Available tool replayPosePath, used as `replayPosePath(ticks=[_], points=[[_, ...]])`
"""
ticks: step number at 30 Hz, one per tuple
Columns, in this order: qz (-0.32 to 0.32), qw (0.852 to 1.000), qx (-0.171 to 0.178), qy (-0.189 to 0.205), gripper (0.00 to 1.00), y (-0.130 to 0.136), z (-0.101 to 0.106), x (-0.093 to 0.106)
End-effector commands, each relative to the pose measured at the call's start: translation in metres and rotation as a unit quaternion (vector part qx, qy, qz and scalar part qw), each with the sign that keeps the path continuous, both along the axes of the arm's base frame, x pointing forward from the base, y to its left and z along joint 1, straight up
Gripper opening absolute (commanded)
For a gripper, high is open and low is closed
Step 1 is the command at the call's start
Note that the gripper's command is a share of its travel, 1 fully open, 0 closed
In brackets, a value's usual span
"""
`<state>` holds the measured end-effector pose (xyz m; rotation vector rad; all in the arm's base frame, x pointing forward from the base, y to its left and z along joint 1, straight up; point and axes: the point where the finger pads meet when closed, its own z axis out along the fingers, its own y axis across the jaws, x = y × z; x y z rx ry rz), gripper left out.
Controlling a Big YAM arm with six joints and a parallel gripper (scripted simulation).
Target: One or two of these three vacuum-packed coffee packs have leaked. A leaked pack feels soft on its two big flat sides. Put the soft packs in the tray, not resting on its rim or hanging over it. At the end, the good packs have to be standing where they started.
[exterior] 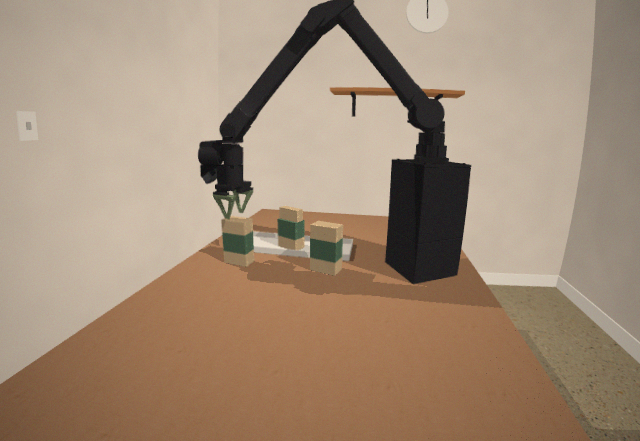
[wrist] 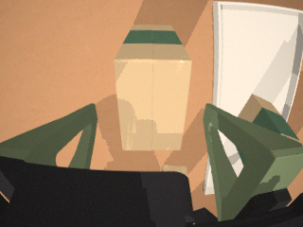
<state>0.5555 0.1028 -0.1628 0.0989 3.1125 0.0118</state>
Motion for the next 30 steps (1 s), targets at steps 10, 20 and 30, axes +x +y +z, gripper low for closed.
replayPosePath(ticks=[10,20,30], points=[[-0.004,1.000,0.002,-0.006,0.78,0.007,-0.035,0.011],[-0.004,1.000,0.001,0.000,0.78,0.006,-0.046,0.006],[-0.004,1.000,0.000,0.005,0.78,0.005,-0.048,0.001]])
